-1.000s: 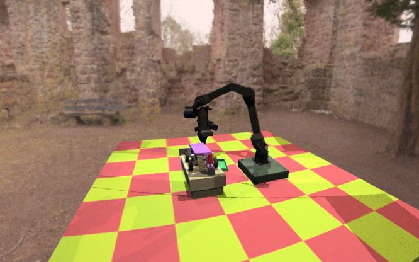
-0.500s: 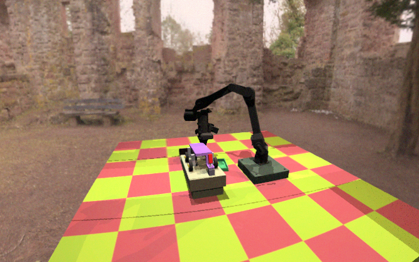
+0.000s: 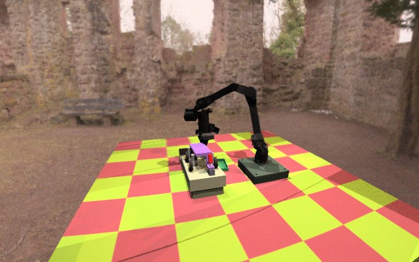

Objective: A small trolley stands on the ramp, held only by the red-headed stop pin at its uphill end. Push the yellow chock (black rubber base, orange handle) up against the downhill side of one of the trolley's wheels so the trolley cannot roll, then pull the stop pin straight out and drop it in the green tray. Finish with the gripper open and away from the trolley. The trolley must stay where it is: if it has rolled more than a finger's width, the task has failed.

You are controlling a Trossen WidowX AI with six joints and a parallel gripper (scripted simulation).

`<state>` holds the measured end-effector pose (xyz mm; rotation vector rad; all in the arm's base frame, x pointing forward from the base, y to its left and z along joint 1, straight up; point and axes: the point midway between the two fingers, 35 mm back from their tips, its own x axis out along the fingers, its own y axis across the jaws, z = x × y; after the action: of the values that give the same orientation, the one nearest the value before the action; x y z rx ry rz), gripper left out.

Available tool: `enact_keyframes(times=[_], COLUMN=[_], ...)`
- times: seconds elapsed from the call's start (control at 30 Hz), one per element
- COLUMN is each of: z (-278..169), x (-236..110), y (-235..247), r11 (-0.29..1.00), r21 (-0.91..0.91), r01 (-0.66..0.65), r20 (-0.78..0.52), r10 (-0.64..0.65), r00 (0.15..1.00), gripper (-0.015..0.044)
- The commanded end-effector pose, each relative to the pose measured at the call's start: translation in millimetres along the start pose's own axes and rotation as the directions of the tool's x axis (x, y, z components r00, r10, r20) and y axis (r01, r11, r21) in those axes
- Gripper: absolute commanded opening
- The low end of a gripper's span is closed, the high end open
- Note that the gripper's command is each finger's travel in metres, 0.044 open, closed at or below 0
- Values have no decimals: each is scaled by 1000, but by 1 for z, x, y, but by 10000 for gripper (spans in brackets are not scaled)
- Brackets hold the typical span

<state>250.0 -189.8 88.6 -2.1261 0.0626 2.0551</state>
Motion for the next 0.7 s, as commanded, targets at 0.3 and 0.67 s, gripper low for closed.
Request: enact_keyframes(times=[0.3, 0.67], z=[0, 0], x=[-1, -1], y=[-8, -8], r11=[1000, 1000], r21=[2, 2], r01=[-4, -4], r20=[0, 0], r10=[4, 4], r00=[1000, 1000], gripper=[0, 105])
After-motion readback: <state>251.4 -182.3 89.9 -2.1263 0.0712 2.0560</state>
